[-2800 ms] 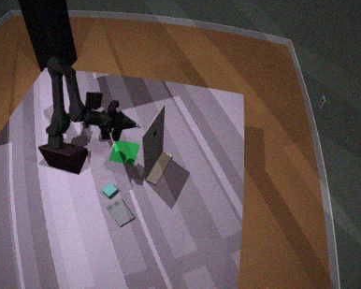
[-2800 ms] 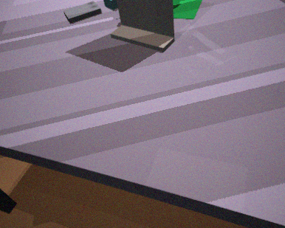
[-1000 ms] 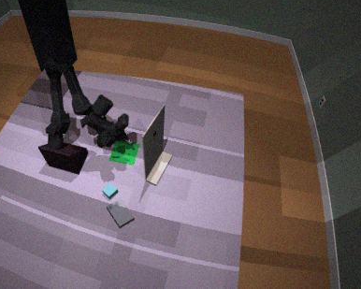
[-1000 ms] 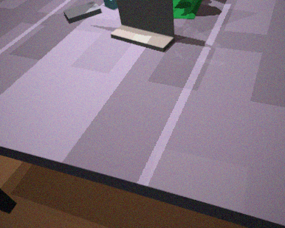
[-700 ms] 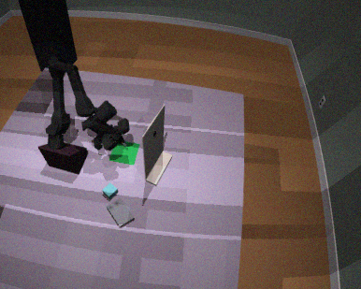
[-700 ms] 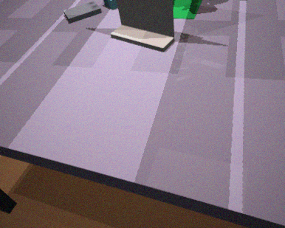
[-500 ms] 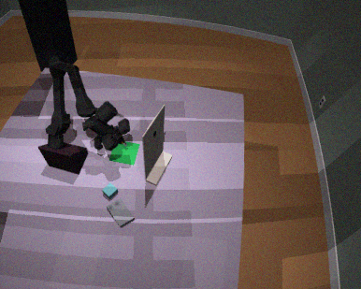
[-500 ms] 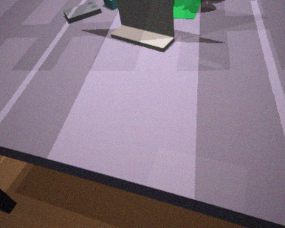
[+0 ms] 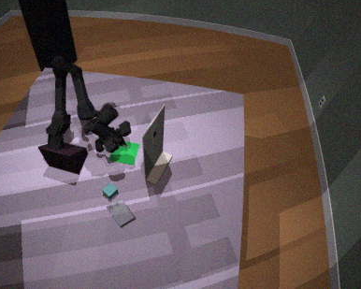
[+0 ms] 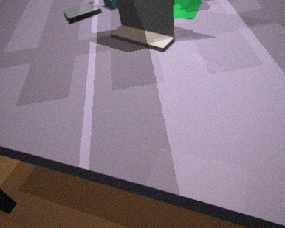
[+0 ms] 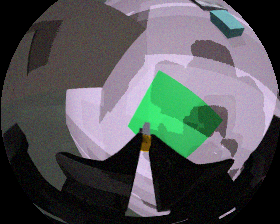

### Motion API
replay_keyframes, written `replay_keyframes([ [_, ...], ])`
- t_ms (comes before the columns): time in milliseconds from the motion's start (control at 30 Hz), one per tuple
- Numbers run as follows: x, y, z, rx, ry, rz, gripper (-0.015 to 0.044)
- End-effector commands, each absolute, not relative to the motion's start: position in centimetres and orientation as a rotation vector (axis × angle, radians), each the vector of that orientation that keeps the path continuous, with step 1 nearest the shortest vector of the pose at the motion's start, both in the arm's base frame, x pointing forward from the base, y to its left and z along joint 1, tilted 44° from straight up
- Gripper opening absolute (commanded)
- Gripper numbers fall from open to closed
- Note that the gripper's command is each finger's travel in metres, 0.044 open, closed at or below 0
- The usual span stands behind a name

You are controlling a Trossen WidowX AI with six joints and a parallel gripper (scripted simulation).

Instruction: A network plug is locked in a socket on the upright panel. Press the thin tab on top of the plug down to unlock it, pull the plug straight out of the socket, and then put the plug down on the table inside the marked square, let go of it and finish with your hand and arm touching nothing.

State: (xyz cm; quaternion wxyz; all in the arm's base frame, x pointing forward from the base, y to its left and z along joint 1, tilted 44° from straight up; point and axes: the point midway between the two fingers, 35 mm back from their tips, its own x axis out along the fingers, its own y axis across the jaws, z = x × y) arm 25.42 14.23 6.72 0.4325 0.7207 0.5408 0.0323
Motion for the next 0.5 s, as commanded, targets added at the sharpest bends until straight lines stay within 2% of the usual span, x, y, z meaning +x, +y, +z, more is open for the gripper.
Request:
replay_keyframes([
  [0,25.4,14.5,6.3,1.800,1.345,0.074,0.0000],
  [467,25.3,15.5,5.3,1.802,1.345,0.074,0.0000],
])
